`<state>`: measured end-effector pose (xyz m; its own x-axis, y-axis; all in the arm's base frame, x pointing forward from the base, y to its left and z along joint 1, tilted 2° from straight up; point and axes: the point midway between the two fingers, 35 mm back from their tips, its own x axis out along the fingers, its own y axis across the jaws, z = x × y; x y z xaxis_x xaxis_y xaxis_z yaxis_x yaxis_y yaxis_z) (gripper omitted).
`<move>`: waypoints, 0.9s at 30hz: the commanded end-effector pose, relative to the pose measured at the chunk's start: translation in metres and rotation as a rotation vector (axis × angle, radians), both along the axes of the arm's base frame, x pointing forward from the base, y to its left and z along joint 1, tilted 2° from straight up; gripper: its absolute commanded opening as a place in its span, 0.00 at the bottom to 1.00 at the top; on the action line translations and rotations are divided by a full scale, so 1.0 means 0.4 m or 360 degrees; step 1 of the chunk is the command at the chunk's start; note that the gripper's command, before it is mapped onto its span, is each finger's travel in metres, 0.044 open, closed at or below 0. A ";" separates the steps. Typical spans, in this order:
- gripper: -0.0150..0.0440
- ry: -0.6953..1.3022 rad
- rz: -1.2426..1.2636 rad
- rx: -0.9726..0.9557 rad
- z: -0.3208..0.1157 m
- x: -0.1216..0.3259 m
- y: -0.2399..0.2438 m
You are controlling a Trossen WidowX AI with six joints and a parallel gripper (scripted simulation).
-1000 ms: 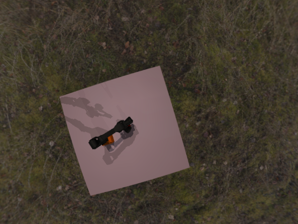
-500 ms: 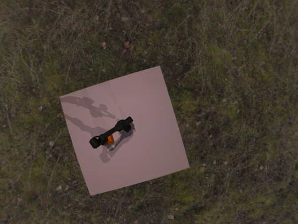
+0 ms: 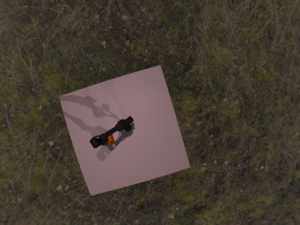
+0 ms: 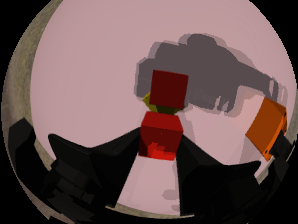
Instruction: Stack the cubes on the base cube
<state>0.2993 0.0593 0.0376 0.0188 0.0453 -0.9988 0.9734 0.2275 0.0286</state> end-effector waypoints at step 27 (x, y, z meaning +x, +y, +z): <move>0.43 0.0008 -0.0007 -0.0009 -0.063 0.000 0.001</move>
